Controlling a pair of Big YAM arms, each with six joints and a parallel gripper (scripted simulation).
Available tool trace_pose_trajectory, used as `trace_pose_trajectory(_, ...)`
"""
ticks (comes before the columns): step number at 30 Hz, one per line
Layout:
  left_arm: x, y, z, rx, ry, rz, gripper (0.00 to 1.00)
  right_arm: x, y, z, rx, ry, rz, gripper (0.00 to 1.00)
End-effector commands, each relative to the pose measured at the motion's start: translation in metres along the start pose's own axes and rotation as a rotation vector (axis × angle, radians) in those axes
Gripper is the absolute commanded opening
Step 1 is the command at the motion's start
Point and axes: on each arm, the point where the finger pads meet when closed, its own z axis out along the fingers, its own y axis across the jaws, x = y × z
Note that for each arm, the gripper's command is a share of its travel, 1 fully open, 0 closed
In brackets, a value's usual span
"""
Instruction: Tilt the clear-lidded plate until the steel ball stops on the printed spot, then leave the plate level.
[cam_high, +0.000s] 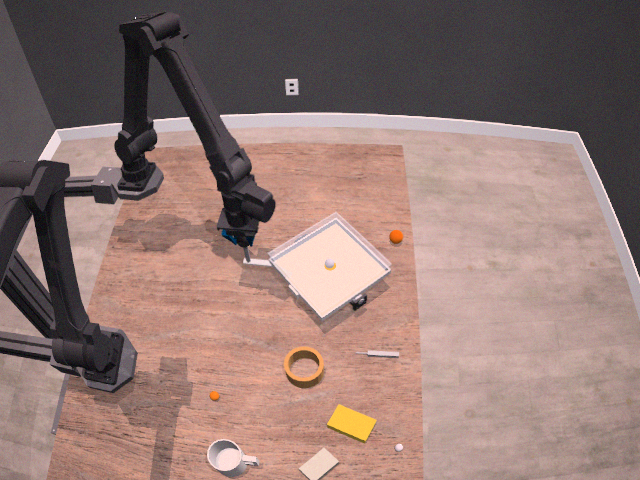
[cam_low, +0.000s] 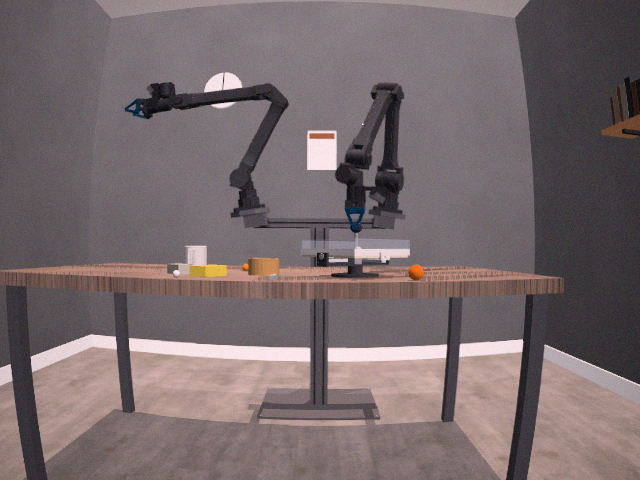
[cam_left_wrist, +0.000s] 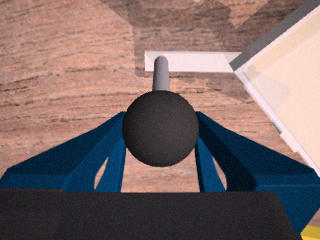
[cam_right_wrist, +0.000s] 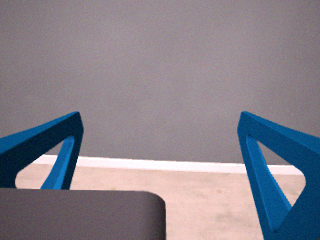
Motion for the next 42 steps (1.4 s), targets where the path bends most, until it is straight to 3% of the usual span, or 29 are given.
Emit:
trace_pose_trajectory(1, 0.01, -0.016, -0.018, 0.043, 0.015, 0.021, 0.0, -0.048, -0.004, -0.004, 0.005, -0.091, -0.011, 1.0)
trace_pose_trajectory(10, 0.01, -0.016, -0.018, 0.043, 0.015, 0.021, 0.0, -0.048, -0.004, -0.004, 0.005, -0.091, -0.011, 1.0)
trace_pose_trajectory(11, 0.01, -0.016, -0.018, 0.043, 0.015, 0.021, 0.57, -0.048, -0.004, -0.004, 0.005, -0.091, -0.011, 1.0)
trace_pose_trajectory(17, 0.008, -0.01, -0.004, 0.016, 0.004, 0.018, 0.57, -0.048, -0.004, -0.004, 0.005, -0.091, -0.011, 1.0)
trace_pose_trajectory(42, 0.008, -0.01, -0.004, 0.016, 0.004, 0.018, 0.57, -0.048, -0.004, -0.004, 0.005, -0.091, -0.011, 1.0)
